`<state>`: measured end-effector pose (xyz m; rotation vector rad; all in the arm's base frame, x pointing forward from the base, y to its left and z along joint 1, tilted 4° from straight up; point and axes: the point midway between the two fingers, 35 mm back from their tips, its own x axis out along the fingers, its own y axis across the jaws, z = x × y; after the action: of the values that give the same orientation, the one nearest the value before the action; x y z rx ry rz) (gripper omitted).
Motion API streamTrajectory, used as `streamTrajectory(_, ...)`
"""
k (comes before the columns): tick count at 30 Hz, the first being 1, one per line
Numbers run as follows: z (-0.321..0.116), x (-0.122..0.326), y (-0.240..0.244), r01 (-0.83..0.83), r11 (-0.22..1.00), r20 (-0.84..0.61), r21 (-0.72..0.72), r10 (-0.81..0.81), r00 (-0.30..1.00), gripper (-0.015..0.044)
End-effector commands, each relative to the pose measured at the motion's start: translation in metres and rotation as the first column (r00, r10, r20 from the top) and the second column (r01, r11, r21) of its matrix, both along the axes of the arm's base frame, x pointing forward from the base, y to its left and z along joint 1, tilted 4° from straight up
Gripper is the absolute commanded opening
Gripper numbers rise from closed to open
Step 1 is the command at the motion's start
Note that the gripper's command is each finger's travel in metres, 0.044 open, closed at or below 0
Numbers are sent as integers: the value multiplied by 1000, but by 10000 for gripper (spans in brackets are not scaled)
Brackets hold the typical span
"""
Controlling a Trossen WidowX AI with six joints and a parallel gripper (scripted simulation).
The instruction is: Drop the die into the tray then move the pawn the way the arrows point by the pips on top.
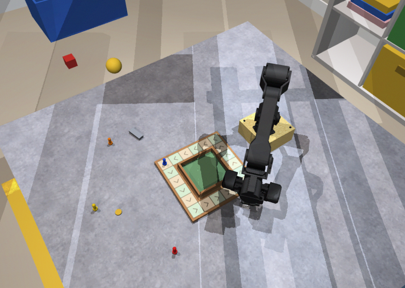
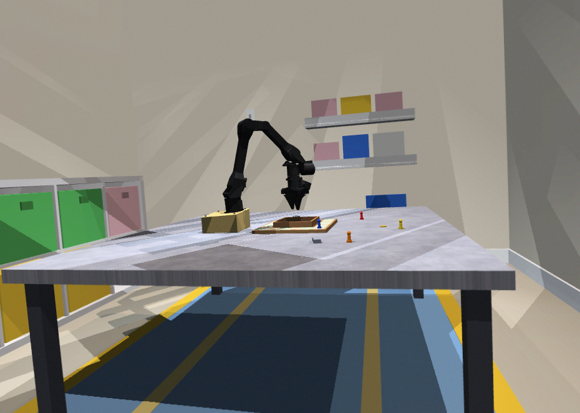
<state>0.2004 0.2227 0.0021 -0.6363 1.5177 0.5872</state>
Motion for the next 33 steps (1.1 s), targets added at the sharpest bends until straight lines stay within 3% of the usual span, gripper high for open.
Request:
streamTrajectory(1,1,3,-1,-15,1000,-2,14,15,1000,275)
streamTrajectory(31,-46,1,-3,-15,1000,-2,14,15,1000,275)
streamTrajectory(33,-46,1,-3,-15,1000,-2,14,15,1000,222)
